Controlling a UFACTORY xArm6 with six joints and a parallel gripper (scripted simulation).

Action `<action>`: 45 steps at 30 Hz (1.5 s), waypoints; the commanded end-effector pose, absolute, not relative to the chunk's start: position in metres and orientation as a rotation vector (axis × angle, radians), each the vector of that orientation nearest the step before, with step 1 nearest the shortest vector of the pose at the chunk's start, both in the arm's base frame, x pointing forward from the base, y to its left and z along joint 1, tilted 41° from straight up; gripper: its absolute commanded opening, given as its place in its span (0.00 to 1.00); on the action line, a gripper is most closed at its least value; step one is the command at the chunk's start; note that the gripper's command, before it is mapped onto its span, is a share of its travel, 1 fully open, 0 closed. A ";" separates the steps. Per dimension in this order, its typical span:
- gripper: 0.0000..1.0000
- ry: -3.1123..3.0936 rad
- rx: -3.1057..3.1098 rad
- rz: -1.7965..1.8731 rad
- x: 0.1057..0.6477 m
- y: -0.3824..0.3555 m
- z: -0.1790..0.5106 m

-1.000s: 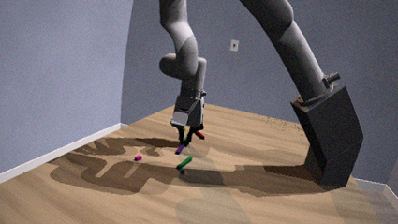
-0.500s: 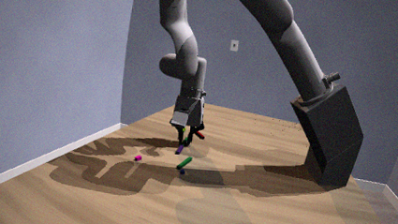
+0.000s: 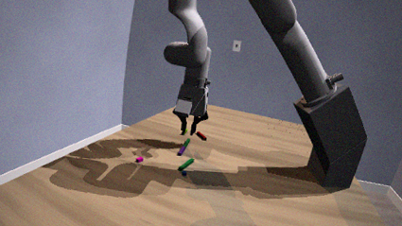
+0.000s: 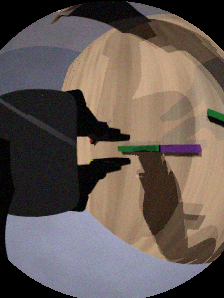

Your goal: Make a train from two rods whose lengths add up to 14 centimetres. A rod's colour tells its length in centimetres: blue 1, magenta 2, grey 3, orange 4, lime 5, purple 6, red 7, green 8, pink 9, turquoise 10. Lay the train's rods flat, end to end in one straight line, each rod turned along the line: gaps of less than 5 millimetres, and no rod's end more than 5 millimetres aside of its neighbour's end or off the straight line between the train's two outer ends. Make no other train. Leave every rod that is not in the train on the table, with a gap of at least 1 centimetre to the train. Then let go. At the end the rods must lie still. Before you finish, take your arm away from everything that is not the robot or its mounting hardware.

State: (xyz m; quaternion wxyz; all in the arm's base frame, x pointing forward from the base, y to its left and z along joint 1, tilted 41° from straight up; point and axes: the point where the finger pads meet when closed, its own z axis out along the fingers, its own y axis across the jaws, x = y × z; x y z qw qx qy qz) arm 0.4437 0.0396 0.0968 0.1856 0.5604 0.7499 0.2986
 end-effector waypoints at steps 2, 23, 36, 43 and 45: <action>0.24 2.121 1.582 0.843 0.427 0.033 0.119; 1.00 2.121 1.582 0.843 0.414 0.028 0.135; 1.00 2.121 1.582 0.843 0.414 0.028 0.135; 1.00 2.121 1.582 0.843 0.412 0.027 0.137; 1.00 2.121 1.582 0.843 0.410 0.026 0.140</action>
